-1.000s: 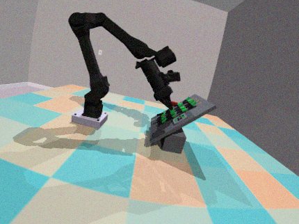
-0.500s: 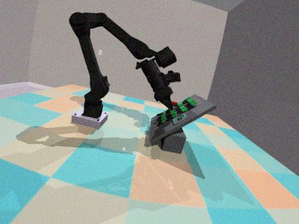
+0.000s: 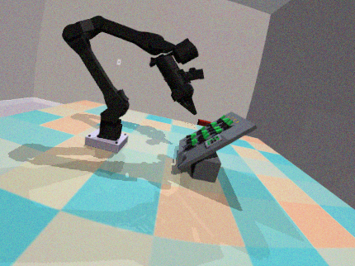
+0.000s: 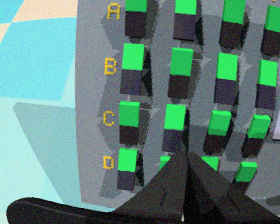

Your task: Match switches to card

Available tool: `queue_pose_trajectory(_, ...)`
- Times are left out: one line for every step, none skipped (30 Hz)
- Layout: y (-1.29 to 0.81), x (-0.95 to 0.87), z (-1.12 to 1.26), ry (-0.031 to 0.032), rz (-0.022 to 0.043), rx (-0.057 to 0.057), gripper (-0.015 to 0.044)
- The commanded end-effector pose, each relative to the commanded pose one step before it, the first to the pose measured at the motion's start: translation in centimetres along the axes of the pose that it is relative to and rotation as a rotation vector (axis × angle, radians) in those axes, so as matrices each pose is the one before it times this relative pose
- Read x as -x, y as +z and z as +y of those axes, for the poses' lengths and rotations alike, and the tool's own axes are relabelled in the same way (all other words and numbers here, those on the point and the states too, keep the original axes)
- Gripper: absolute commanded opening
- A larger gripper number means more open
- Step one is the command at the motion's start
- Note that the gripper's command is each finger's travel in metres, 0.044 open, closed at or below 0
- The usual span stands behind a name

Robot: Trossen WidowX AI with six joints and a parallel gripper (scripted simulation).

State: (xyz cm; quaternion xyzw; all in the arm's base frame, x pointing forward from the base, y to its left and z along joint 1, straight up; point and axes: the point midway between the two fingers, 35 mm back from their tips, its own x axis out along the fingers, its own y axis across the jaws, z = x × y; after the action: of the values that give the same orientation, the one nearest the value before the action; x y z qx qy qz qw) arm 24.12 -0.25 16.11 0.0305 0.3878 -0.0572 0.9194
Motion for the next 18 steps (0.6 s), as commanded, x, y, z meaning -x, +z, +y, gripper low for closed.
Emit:
queue_pose_trajectory(-0.142,0.183,-1.428,-0.00385,0.00615,0.0010,0.0000)
queue_pose_trajectory(-0.003,0.013,-0.660,-0.00049,-0.00069,0.0005,0.0000)
queue_pose_trajectory(-0.007,0.026,-0.533,-0.00045,-0.00141,0.0005,0.0000)
queue_pose_trajectory(-0.006,0.022,-0.319,-0.00031,-0.00121,0.0004,0.0000)
queue_pose_trajectory(-0.002,0.009,-0.106,-0.00011,-0.00046,0.0001,0.0000)
queue_pose_trajectory(0.000,0.000,0.000,0.00000,0.00000,0.0000,0.0000)
queue_pose_trajectory(0.024,-0.195,-0.001,-0.00001,0.00132,0.0000,0.0000)
queue_pose_trajectory(0.060,-0.585,-0.001,-0.00003,0.00398,0.0000,0.0000)
queue_pose_trajectory(0.064,-0.976,-0.001,-0.00006,0.00666,0.0001,0.0000)
queue_pose_trajectory(0.021,-0.974,0.001,-0.00007,0.00670,0.0001,0.0000)
queue_pose_trajectory(-0.007,-0.583,0.002,-0.00005,0.00404,0.0001,0.0000)
queue_pose_trajectory(-0.005,-0.194,0.001,-0.00002,0.00135,0.0000,0.0000)
queue_pose_trajectory(0.000,0.000,0.000,0.00000,0.00000,0.0000,0.0000)
queue_pose_trajectory(0.000,0.000,0.000,0.00000,0.00000,0.0000,0.0000)
queue_pose_trajectory(0.000,0.000,0.000,0.00000,0.00000,0.0000,0.0000)
queue_pose_trajectory(0.000,0.000,0.000,0.00000,0.00000,0.0000,0.0000)
queue_pose_trajectory(0.000,0.000,0.000,0.00000,0.00000,0.0000,0.0000)
queue_pose_trajectory(0.002,-0.079,0.000,0.00000,-0.00005,0.0000,0.0000)
